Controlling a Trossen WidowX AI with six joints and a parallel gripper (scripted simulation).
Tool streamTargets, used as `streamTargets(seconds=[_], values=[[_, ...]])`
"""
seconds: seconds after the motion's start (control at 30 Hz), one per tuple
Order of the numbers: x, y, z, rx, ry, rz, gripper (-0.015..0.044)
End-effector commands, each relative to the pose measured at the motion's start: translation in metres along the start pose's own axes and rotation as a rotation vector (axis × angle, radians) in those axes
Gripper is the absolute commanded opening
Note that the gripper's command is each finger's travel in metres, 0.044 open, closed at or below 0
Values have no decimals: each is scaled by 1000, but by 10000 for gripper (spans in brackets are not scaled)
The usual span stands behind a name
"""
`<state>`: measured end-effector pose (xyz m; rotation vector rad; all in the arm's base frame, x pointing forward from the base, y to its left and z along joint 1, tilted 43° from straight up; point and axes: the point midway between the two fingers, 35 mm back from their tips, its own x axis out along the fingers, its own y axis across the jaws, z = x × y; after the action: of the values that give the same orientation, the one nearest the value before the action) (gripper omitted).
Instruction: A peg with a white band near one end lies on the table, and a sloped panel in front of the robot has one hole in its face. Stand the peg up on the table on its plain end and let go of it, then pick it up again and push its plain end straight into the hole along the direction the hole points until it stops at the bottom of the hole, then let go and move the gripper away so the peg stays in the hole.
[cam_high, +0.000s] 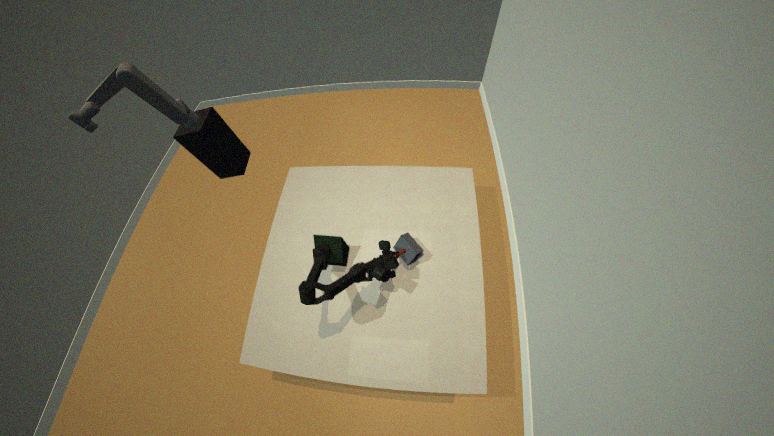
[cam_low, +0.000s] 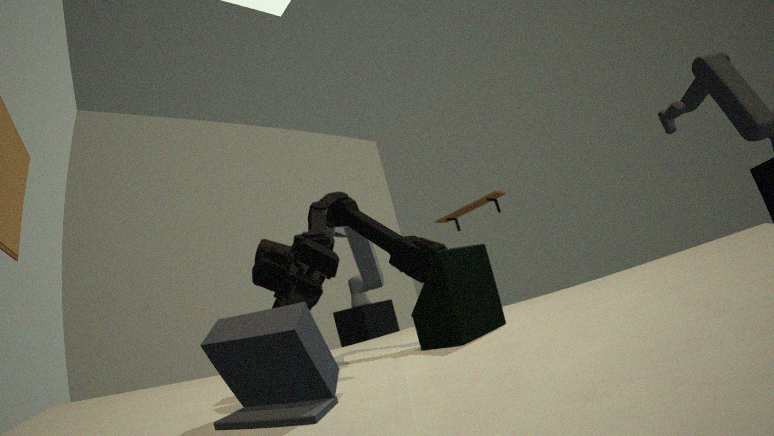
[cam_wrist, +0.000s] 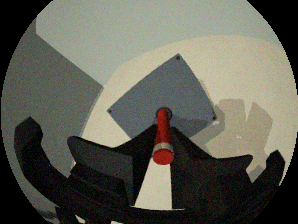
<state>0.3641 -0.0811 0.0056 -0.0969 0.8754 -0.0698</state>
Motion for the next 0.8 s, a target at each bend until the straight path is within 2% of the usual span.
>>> streamTargets(seconds=[0.0, 0.77], values=[[3, 0, -2, 6, 8, -2, 0], [14, 0, -1, 6, 7, -2, 0]])
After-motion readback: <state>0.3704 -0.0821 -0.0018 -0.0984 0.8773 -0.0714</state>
